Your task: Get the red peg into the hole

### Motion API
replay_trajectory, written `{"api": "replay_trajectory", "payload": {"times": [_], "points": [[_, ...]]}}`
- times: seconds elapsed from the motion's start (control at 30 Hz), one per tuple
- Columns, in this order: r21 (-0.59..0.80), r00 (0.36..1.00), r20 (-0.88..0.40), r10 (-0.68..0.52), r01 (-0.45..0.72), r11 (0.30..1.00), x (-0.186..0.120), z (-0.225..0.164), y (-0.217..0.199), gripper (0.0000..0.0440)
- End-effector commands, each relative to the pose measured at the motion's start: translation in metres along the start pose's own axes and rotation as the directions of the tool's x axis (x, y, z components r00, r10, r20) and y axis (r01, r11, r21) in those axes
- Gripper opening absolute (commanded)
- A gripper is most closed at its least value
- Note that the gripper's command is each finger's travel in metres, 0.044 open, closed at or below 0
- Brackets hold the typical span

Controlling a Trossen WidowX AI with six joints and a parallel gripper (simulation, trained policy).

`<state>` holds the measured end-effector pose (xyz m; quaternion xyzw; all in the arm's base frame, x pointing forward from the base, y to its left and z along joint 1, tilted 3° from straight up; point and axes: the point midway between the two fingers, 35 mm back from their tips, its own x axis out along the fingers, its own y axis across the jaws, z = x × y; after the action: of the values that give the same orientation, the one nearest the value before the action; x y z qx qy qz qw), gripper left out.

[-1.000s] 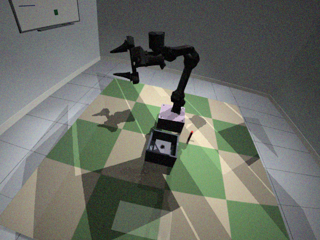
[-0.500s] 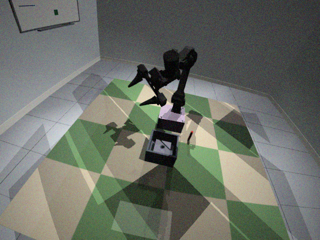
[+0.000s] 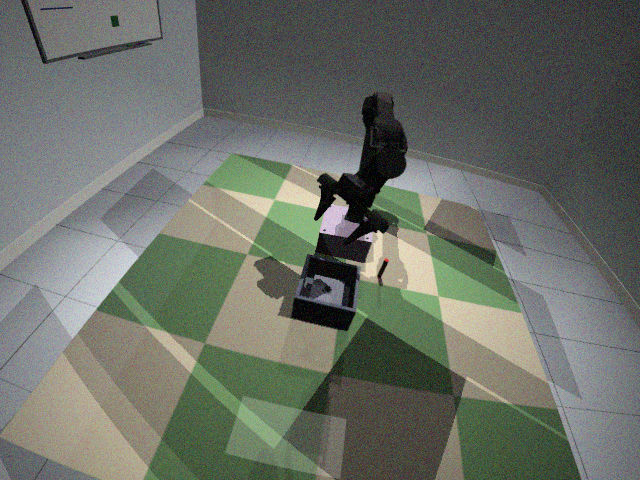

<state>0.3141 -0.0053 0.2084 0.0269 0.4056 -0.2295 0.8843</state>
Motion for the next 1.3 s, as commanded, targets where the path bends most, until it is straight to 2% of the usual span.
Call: {"api": "replay_trajectory", "payload": {"times": [0.0, 0.27, 0.63, 0.97, 1.27], "points": [[0.067, 0.994, -0.106, 0.032, -0.025, 0.997, -0.005, -0.036, 0.016, 0.0440], [0.174, 0.948, -0.313, 0.049, 0.006, 0.985, -0.020, -0.102, 0.034, 0.0440], [0.230, 0.840, -0.541, -0.027, 0.179, 0.957, -0.037, -0.176, 0.040, 0.0440], [0.251, 0.757, -0.645, -0.101, 0.335, 0.908, -0.032, -0.219, 0.048, 0.0437], [0.290, 0.724, -0.682, -0.102, 0.396, 0.872, -0.009, -0.250, 0.063, 0.0430]]}}
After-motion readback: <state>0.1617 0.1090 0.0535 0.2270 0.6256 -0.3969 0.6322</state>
